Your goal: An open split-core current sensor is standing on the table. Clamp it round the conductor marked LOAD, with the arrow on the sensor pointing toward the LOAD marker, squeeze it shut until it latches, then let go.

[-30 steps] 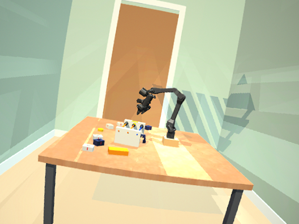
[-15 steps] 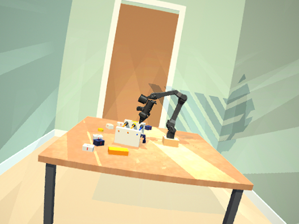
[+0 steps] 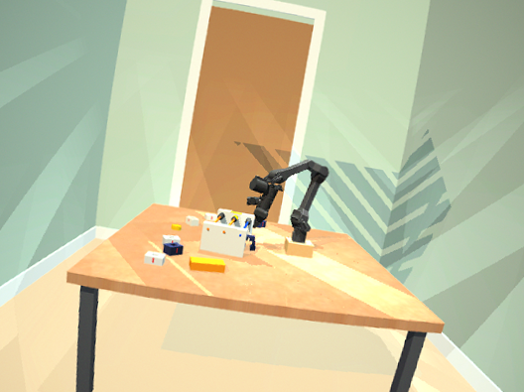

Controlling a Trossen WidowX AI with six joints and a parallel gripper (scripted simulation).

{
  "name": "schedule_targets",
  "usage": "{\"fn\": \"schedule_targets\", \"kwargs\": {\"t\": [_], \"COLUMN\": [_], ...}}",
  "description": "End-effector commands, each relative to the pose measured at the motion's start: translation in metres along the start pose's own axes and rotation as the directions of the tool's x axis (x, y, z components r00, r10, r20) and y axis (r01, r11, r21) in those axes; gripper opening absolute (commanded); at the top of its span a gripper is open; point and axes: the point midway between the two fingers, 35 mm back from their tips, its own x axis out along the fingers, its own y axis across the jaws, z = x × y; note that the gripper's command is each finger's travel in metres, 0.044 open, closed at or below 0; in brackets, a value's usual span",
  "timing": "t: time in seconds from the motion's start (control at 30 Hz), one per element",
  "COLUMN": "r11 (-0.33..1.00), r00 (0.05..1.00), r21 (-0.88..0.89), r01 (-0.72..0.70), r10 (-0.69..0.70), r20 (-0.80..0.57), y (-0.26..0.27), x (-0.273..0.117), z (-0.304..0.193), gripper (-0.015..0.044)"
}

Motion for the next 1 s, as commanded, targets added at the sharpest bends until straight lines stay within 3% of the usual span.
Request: {"fn": "schedule_targets", "kwargs": {"t": [0.0,0.97], "r11": [1.0,1.0], "r00": [1.0,1.0], "r21": [0.0,0.0], "r01": [0.008,0.008], "r10": [-0.008,-0.008], "r20": [-0.004,-0.004], "y": [0.0,-0.001], "x": [0.007,0.055], "z": [-0.002,-0.003], "gripper": [0.0324,0.0324]}}
